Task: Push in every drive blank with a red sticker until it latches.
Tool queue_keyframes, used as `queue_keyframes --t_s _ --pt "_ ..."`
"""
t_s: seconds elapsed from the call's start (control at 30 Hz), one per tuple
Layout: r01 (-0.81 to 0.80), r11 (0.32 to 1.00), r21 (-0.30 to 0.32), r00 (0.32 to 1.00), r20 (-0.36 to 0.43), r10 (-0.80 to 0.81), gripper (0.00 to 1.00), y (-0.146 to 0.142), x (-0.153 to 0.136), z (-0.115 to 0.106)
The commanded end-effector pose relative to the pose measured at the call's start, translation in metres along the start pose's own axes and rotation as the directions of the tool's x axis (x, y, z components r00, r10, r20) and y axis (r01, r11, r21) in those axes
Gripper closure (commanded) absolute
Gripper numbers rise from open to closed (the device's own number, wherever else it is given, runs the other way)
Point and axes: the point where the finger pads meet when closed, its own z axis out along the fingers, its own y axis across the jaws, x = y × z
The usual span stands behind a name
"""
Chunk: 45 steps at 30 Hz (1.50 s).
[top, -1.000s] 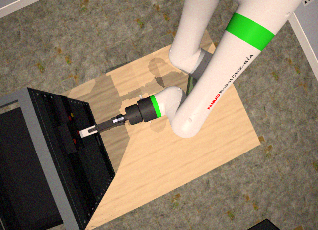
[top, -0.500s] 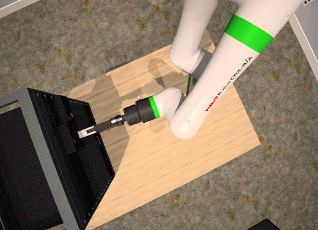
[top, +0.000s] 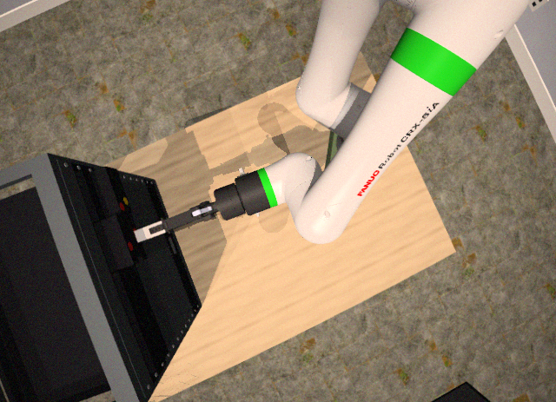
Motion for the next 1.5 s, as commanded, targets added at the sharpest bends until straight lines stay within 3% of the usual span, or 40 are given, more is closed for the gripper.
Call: queue_keyframes --t_s 0.0,1.47 --pt "0.0 1.0 0.0 1.0 0.0 0.0 1.0 0.0 0.0 0.003" --pt "0.0 1.0 0.0 1.0 0.0 0.0 1.0 0.0 0.0 0.022"
